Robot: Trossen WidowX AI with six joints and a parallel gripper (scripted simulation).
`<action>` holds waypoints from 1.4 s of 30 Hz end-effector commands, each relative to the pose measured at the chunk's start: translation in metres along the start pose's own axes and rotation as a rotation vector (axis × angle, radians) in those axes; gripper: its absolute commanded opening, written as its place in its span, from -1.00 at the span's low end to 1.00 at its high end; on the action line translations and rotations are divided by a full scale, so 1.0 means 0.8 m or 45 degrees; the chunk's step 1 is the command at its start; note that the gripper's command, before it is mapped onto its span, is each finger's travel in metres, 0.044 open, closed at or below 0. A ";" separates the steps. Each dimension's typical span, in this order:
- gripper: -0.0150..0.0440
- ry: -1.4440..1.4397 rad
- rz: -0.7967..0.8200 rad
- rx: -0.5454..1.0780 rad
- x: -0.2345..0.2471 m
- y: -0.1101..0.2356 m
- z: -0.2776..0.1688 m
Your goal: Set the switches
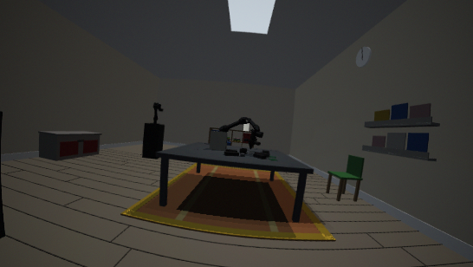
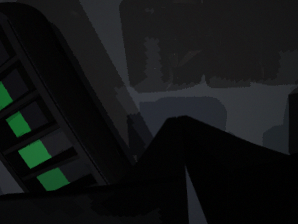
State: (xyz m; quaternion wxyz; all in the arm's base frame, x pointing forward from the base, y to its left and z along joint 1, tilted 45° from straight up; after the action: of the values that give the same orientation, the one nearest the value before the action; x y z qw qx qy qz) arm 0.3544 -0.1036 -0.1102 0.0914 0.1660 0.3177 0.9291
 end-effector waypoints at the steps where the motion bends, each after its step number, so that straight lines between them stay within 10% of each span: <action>1: -0.49 0.043 -0.044 0.009 0.012 0.001 -0.008; 42: -0.49 0.428 -0.518 0.175 0.188 -0.020 -0.050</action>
State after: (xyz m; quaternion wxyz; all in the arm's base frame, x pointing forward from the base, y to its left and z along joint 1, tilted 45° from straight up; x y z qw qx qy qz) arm 0.2023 -0.0707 -0.1126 0.2103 -0.0464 0.4135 0.8847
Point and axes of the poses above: the point midway between the two fingers, 35 mm back from their tips, its own y axis back along the fingers, its own x axis across the jaws, z = x × y, the point moved 2 cm from there along y, back along the fingers, and after that the axes turned 13 degrees about y, right-handed, at the moved point
